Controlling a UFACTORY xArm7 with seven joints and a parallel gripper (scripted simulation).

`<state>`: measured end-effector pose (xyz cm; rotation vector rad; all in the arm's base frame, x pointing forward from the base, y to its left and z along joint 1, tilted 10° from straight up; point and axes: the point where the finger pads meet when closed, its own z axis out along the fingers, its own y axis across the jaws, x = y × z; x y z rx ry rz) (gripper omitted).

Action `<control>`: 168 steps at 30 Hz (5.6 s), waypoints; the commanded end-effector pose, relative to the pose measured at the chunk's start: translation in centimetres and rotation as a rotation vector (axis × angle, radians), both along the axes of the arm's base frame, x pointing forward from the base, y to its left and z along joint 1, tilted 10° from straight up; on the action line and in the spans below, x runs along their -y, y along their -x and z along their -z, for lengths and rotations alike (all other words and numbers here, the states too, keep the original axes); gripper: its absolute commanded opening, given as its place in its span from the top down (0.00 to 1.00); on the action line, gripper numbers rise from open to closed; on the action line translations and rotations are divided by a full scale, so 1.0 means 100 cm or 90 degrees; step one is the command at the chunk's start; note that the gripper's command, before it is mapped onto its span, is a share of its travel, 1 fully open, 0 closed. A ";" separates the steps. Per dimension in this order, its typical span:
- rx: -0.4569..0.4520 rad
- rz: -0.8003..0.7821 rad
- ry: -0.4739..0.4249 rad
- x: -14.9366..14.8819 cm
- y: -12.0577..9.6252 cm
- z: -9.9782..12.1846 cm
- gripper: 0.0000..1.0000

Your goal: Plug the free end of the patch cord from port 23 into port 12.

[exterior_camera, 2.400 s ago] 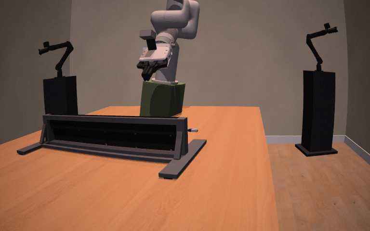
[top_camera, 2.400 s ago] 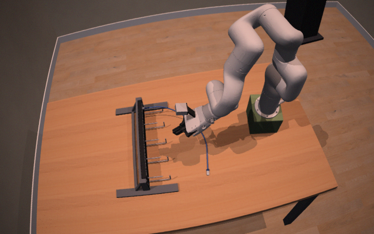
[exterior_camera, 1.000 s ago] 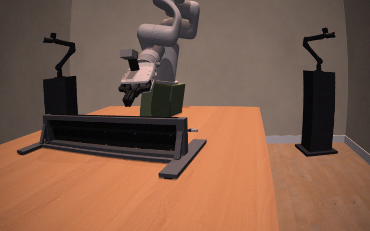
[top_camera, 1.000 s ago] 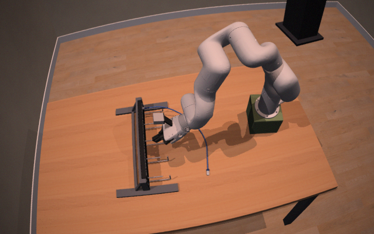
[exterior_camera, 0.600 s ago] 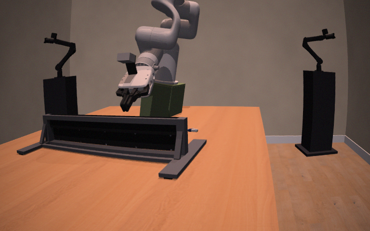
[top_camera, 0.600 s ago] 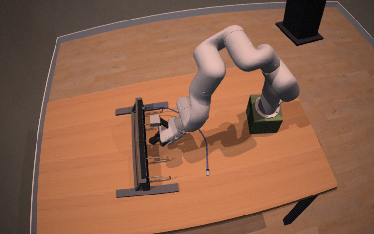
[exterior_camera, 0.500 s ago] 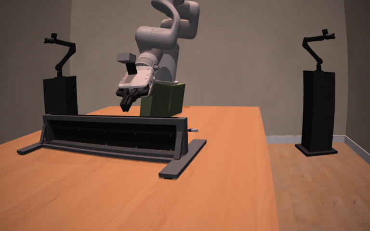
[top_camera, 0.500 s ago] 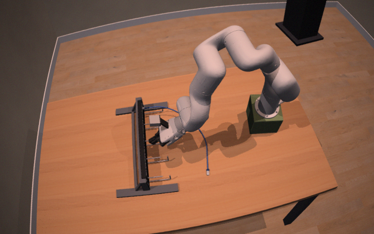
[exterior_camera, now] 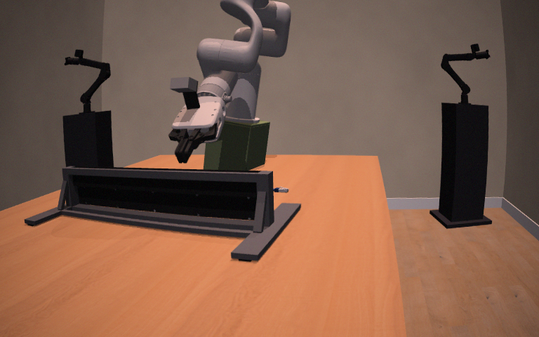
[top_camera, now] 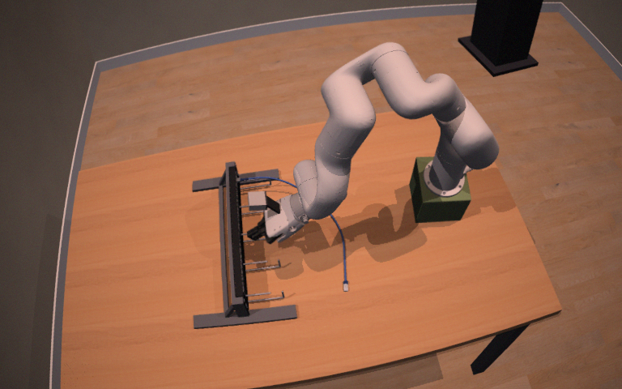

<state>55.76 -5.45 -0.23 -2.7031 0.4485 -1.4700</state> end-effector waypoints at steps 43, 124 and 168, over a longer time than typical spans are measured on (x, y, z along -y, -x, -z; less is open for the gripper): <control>0.002 0.001 0.000 -0.006 0.047 -0.034 1.00; 0.002 0.001 0.000 0.088 0.087 -0.028 1.00; 0.002 0.001 0.000 0.096 0.022 0.015 1.00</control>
